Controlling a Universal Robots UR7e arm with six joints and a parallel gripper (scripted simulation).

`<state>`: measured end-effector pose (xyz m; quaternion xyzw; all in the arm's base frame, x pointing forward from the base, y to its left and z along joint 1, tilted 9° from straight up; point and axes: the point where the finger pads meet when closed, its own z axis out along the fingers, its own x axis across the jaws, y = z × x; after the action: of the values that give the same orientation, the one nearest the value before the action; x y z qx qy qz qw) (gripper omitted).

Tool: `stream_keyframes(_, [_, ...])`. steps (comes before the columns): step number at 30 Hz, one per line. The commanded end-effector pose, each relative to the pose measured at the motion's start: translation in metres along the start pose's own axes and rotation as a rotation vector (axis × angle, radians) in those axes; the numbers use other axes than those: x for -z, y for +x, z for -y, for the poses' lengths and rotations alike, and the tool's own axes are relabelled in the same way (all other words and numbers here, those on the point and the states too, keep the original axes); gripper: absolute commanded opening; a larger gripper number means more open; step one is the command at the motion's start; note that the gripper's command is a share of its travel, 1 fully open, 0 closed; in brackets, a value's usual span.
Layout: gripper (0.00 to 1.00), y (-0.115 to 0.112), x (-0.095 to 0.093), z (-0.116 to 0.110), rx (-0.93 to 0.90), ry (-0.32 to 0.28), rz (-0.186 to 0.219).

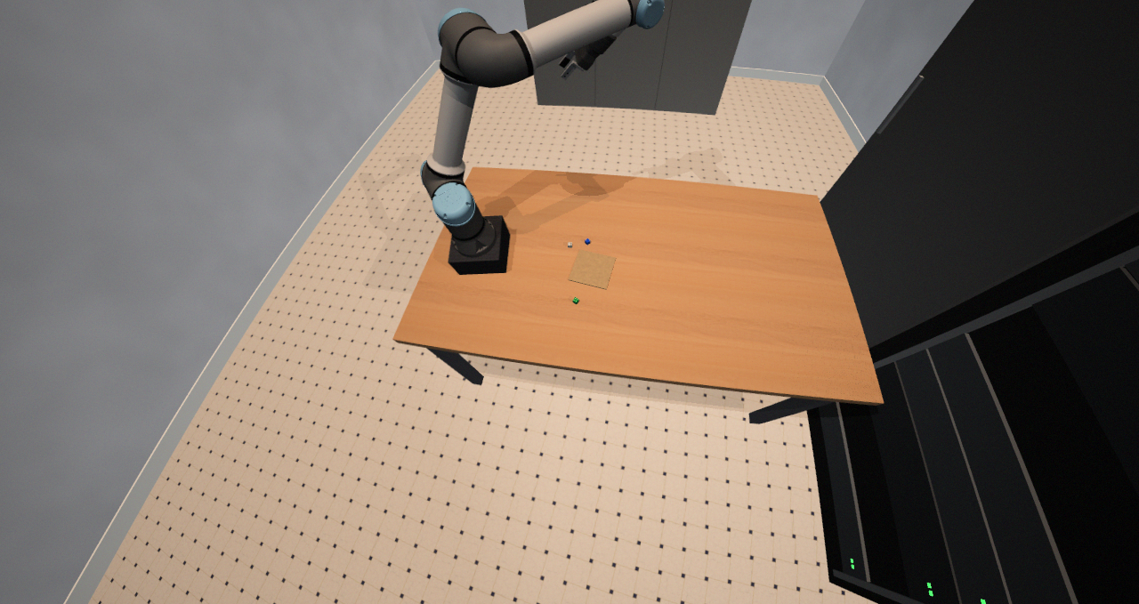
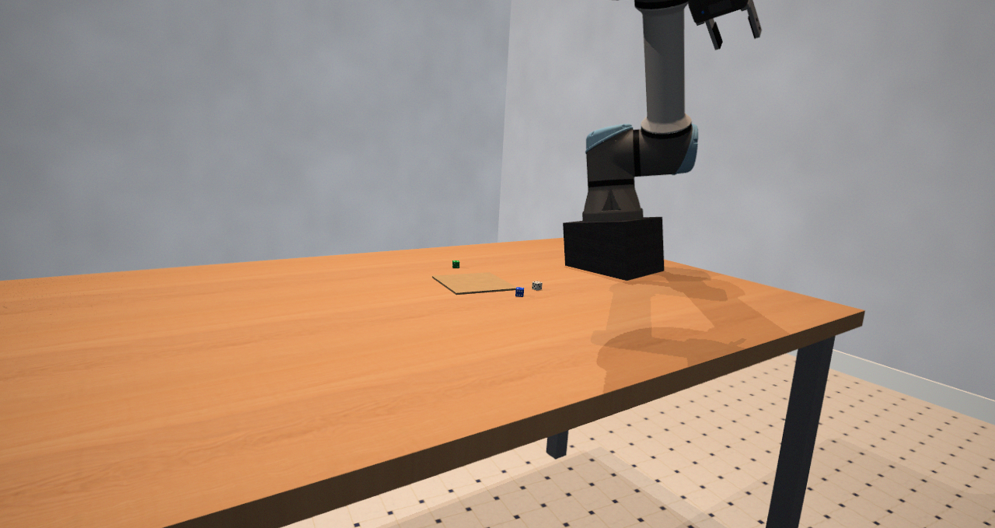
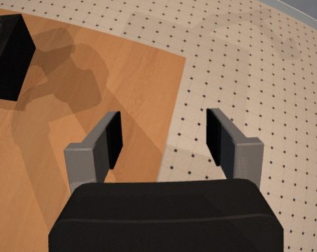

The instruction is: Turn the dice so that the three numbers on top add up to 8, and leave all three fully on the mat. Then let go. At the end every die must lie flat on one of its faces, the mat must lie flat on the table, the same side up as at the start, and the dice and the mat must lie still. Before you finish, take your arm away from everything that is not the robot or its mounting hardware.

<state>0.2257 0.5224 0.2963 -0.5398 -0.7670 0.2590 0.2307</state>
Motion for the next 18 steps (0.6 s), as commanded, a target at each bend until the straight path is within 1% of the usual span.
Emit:
stream_keyframes(1, [1.0, -0.001, 0.001, -0.001, 0.0, -0.003, -0.002])
stream_keyframes(6, [1.0, -0.008, 0.003, -0.007, -0.007, -0.013, -0.009])
stream_keyframes(11, [1.0, -0.026, 0.008, -0.022, -0.025, -0.038, -0.024])
stream_keyframes(13, [1.0, -0.026, 0.008, -0.022, -0.025, -0.038, -0.024])
stream_keyframes(18, [1.0, -0.057, 0.015, -0.045, -0.056, -0.08, -0.05])
